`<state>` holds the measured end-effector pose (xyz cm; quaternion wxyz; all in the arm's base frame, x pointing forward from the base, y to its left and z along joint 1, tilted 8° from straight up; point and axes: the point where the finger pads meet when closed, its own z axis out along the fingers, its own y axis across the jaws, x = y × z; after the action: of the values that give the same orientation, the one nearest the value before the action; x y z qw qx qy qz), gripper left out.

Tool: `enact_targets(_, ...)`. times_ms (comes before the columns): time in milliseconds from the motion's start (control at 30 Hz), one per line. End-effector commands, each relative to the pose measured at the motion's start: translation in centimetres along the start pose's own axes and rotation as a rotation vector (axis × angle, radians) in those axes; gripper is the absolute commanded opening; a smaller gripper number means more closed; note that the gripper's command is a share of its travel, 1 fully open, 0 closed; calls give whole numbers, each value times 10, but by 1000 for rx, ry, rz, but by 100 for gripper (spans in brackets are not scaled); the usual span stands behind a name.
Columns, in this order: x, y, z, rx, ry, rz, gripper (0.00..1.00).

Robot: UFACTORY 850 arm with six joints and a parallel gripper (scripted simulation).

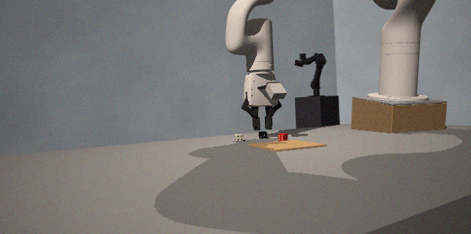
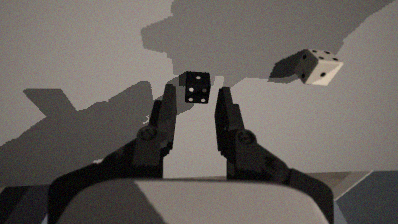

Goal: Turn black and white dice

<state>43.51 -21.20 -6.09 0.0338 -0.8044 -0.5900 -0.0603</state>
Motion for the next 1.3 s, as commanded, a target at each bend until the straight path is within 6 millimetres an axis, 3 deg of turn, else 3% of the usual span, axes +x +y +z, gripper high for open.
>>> enact_targets(0,0,1,-1,-2,0,0,36)
enact_targets(633,0,1,1,-2,0,0,36)
enact_targets(1267,0,1,21,-2,0,0,36)
